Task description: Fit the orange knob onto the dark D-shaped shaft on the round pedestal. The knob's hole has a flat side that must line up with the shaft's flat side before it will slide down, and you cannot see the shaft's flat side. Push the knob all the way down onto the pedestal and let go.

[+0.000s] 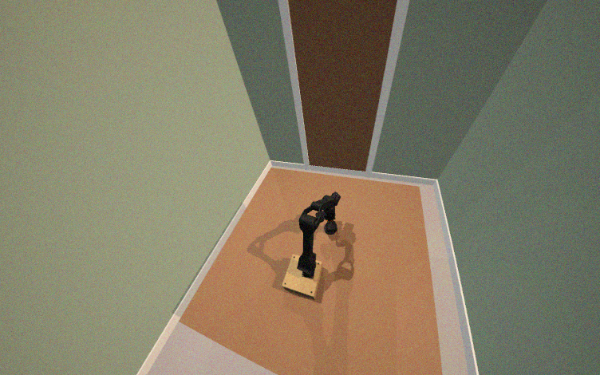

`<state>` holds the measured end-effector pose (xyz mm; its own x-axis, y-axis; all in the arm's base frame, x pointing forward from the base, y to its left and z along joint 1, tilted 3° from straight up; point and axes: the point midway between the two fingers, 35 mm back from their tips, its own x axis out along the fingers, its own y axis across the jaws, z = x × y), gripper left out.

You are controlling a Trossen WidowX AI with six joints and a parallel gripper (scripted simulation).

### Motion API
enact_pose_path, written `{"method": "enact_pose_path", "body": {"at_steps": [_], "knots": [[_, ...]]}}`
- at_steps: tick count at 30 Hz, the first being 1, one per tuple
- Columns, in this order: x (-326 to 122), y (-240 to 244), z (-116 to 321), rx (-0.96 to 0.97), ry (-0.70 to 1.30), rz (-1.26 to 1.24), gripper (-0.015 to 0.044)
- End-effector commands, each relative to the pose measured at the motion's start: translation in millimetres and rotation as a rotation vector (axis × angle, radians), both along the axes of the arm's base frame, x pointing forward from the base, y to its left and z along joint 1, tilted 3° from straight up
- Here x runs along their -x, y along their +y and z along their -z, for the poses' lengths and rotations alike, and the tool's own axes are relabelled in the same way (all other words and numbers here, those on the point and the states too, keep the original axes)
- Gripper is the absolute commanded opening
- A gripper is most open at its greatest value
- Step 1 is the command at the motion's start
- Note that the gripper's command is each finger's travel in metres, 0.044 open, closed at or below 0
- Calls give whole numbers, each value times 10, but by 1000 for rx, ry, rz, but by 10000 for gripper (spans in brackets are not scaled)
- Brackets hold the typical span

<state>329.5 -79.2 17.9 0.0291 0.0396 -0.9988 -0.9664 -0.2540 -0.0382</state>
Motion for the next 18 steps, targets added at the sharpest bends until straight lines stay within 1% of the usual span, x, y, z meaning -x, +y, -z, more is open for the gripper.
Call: {"method": "enact_pose_path", "body": {"at_steps": [1, 15, 18], "knots": [[-27, -3, 0, 2, -6, -38, 0], [-18, -3, -30, 2, -6, -38, 0], [-15, -3, -29, 4, -8, -91, 0]]}}
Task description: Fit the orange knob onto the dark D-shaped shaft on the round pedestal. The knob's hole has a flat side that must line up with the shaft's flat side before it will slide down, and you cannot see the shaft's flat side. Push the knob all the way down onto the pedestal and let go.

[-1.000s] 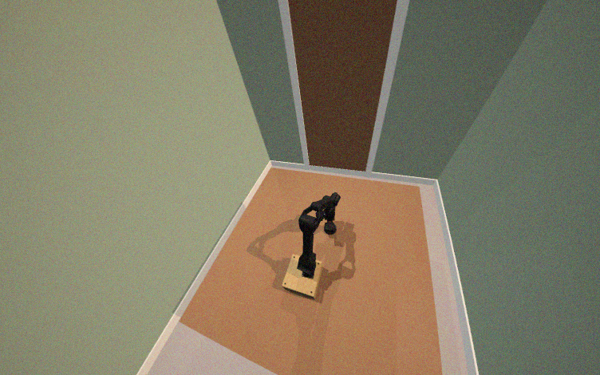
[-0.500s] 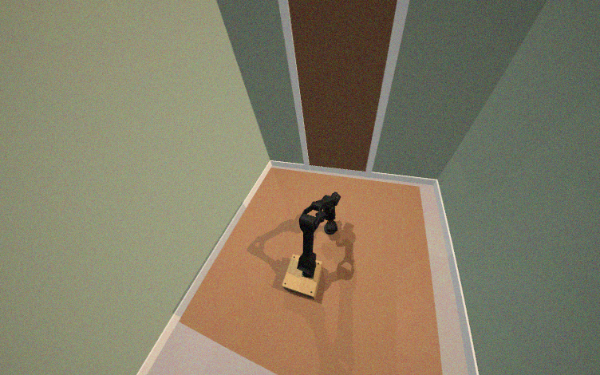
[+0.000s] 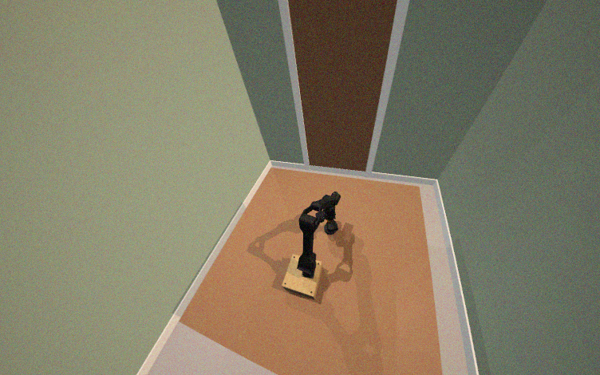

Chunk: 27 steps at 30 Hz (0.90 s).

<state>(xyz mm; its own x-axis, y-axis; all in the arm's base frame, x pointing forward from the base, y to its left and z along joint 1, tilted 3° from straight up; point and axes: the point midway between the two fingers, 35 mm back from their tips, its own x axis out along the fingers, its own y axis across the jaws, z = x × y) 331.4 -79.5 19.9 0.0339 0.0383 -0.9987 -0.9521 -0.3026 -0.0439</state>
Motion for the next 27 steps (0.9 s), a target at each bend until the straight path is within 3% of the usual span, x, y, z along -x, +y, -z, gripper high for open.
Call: {"method": "enact_pose_path", "body": {"at_steps": [1, 5, 27], "knots": [[7, 1, -8, 2, -2, -73, 0], [31, 5, 19, 6, -7, -193, 0], [19, 2, -11, 7, -8, -222, 0]]}}
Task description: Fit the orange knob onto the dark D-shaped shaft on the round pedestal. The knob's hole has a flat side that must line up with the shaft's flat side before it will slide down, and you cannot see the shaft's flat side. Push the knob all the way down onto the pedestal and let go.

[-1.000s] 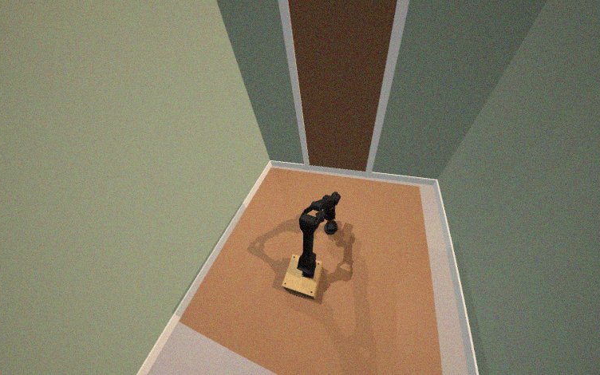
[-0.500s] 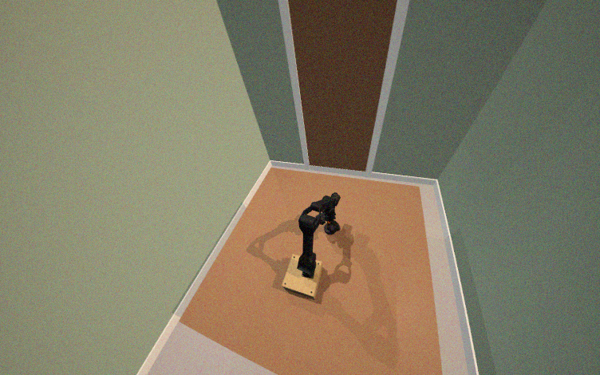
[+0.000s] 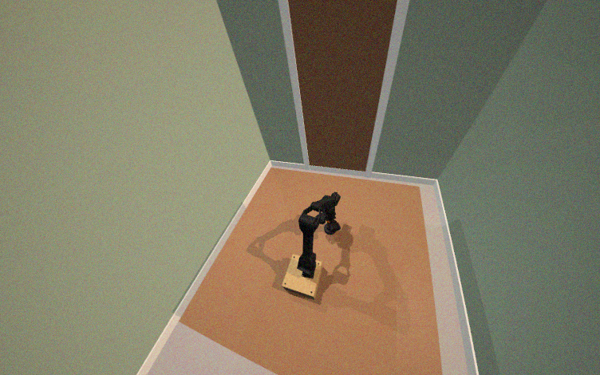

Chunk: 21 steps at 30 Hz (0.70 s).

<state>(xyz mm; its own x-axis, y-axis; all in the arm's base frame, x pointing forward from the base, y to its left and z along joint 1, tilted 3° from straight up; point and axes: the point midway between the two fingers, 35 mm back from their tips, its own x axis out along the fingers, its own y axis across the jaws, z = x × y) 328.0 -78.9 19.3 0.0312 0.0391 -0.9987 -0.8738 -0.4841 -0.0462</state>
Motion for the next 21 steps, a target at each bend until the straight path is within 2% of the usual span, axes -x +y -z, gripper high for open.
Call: {"method": "enact_pose_path", "body": {"at_steps": [1, 6, 21], "knots": [[-18, -5, -17, 2, -4, -52, 0], [-58, -10, 4, 7, -11, -208, 0], [-20, -2, 5, 7, -10, -208, 0]]}}
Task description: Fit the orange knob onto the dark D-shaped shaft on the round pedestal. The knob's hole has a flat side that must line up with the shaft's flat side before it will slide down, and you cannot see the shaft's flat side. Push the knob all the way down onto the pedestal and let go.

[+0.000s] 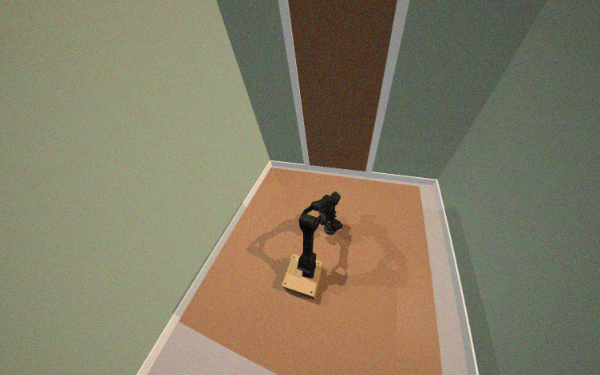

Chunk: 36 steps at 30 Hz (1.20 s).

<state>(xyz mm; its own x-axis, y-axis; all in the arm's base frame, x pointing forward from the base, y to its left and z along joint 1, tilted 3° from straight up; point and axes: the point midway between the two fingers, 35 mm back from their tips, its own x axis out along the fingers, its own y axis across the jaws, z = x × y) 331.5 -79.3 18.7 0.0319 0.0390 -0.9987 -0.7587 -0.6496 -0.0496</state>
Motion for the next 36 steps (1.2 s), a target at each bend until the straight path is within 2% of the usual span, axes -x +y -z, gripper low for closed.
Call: {"method": "enact_pose_path", "body": {"at_steps": [1, 20, 27, 36], "knots": [[21, 3, 1, 0, -1, -6, 0], [0, 0, -22, 0, -2, -6, 0], [9, 4, -5, 7, -9, -205, 0], [6, 3, 26, 7, -10, -215, 0]]}}
